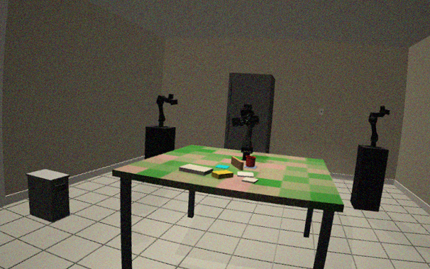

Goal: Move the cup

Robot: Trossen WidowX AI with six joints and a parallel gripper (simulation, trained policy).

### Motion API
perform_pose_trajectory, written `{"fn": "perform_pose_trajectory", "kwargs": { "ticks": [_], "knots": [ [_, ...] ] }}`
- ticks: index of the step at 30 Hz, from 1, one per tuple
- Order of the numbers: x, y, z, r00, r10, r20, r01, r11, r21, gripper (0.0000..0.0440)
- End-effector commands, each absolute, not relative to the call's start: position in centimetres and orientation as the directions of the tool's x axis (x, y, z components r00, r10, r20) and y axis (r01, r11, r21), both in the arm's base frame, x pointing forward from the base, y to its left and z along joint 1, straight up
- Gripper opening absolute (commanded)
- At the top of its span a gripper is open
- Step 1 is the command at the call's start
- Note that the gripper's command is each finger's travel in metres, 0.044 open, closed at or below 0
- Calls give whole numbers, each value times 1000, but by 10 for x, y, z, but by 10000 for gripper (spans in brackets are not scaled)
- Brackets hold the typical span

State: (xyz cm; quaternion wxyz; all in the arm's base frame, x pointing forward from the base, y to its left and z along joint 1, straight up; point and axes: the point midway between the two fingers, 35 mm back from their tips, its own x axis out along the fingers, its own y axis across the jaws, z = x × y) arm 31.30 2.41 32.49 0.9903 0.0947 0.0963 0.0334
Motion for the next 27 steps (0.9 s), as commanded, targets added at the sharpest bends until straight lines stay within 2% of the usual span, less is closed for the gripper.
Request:
{"fn": "perform_pose_trajectory", "kwargs": {
  "ticks": [1,27],
  "knots": [
    [314,29,326,970,102,-221,-47,970,239,116],
    [311,61,316,831,188,-524,139,842,522,135]
  ]
}}
